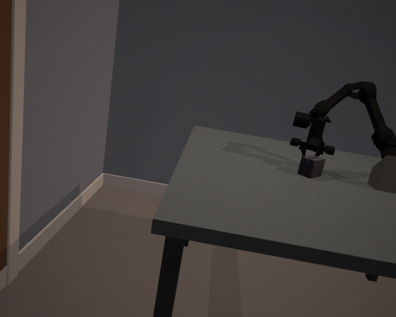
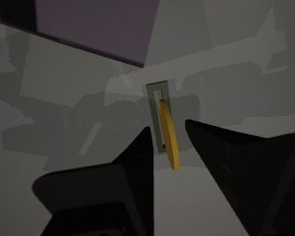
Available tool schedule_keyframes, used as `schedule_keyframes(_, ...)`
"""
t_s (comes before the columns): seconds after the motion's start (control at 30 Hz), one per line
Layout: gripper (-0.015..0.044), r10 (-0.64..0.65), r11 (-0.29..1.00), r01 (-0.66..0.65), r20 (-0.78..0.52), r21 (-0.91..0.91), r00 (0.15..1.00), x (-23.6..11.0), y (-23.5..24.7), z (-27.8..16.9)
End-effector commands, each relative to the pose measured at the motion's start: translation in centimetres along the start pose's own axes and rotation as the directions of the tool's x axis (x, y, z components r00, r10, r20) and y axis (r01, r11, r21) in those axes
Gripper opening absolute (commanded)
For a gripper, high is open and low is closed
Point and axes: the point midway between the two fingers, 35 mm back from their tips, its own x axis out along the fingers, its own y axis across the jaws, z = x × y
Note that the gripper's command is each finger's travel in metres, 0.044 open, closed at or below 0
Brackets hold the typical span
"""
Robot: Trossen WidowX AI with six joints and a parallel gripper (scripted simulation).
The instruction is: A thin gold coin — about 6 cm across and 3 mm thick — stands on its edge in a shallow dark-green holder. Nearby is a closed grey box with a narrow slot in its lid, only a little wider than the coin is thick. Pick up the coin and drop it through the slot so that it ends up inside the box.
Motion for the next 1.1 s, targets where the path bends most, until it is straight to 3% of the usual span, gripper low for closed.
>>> schedule_keyframes(0.0, 0.0161, 0.007, 1.0, -0.007, 0.002, -0.012, 1.0, 0.6, 0.3, 0.1)
schedule_keyframes(0.2, 0.0003, 0.007, 1.0, -0.007, 0.002, -0.012, 1.0, 0.6, 0.3, 0.1)
schedule_keyframes(0.6, 0.0, 0.007, 1.0, -0.007, 0.002, -0.012, 1.0, 0.4, 0.3, 0.2)
schedule_keyframes(1.07, 0.0, 0.009, 1.0, -0.009, 0.009, -0.011, 1.0, -2.9, -0.1, 0.5)
